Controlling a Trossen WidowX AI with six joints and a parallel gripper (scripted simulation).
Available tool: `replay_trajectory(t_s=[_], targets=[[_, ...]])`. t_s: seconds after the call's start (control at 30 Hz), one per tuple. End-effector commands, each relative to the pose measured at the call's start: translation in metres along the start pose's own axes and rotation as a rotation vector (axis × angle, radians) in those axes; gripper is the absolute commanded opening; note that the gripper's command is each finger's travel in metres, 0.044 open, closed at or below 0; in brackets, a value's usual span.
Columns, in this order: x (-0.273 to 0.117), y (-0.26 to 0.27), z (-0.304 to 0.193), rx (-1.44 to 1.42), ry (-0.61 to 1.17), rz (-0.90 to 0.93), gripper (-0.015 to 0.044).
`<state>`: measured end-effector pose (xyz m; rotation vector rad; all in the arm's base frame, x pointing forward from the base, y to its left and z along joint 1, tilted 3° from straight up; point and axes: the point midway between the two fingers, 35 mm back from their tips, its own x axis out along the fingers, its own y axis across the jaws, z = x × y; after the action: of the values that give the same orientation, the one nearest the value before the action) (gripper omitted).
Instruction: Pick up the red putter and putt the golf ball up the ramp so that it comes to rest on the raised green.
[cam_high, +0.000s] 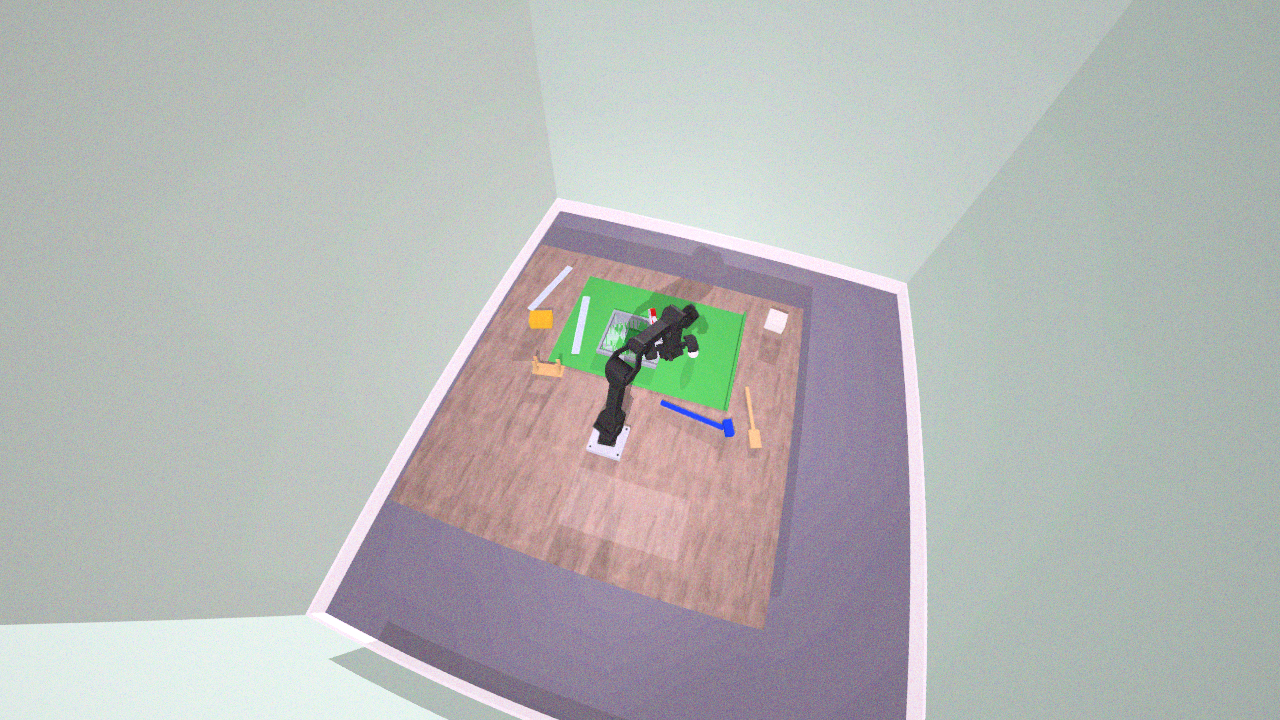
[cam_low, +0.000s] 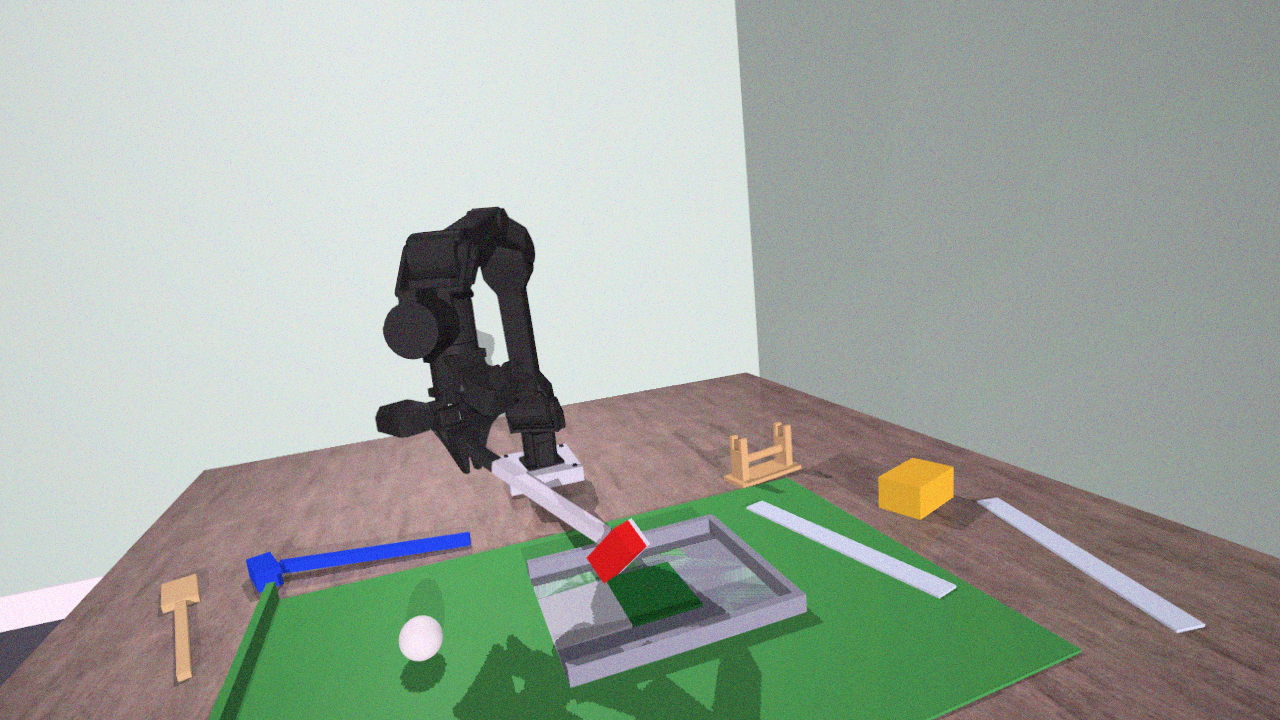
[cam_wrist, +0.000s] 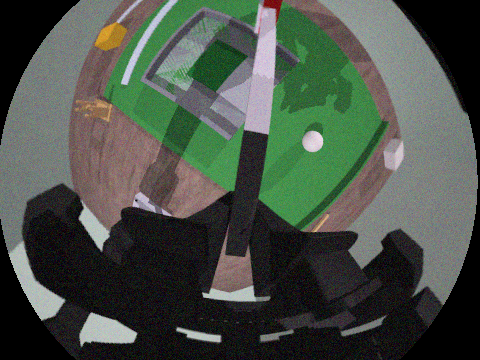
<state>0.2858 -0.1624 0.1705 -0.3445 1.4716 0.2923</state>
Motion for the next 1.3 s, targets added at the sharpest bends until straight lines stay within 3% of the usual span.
replay_trajectory(t_s=[0.0,0.77,1.27], targets=[[-0.001,-0.014,-0.019,0.066,0.009,-0.007,0.0000],[-0.006,-0.068,-0.134,0.506,0.010,-0.005,0.0000],[0.024,-0.070,-0.138,0.519,0.009,-0.005,0.0000]])
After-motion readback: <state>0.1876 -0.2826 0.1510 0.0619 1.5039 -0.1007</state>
